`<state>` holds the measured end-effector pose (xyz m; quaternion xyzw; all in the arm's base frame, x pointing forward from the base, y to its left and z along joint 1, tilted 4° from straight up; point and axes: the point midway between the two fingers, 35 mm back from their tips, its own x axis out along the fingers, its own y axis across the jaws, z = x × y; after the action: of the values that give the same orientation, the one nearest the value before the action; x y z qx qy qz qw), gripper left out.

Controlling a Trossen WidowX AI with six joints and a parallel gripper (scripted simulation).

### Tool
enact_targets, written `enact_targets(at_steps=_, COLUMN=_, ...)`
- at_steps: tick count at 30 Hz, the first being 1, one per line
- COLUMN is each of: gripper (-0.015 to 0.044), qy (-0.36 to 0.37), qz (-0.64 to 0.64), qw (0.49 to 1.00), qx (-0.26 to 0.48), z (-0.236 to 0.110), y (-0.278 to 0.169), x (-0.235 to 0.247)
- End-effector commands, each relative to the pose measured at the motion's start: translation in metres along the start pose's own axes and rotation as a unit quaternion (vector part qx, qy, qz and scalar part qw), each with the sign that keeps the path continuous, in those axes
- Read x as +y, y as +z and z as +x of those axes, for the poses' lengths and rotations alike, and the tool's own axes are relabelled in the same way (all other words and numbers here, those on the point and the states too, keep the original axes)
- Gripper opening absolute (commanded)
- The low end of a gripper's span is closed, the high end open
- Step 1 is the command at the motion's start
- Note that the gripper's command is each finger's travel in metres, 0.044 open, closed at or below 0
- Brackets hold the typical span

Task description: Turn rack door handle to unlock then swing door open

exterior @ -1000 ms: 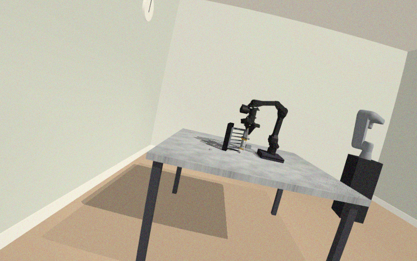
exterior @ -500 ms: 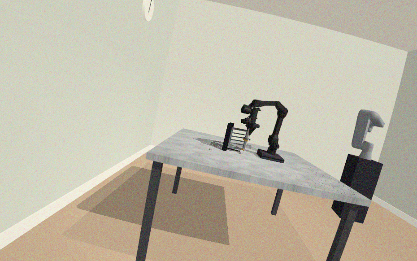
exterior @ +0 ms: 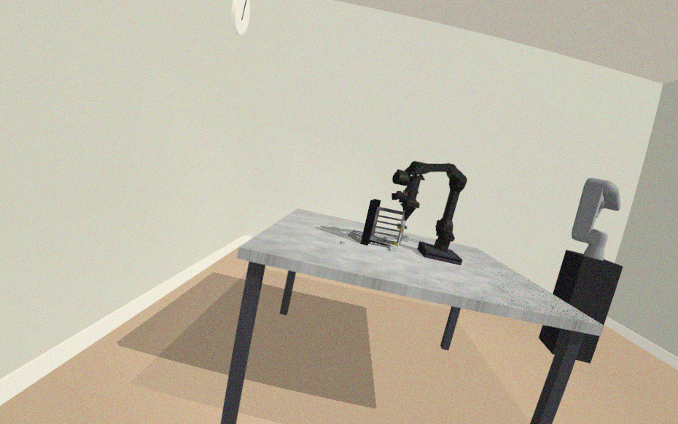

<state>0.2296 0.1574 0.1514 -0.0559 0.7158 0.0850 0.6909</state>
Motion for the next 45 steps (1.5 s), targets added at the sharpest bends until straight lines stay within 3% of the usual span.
enact_targets(at_steps=1, gripper=0.0019, qy=-0.002, qz=0.036, qw=0.999, qx=0.001, z=0.0, y=0.002, x=0.004)
enact_targets(at_steps=20, gripper=0.0019, qy=0.0, qz=0.184, qw=0.983, qx=0.001, z=0.0, y=0.018, x=0.041)
enact_targets(at_steps=36, gripper=0.0019, qy=0.0, qz=0.189, qw=0.982, qx=0.001, z=0.0, y=0.018, x=0.043)
enact_targets(at_steps=45, gripper=0.0256, qy=0.0, qz=0.189, qw=0.982, qx=0.001, z=0.0, y=0.018, x=0.043)
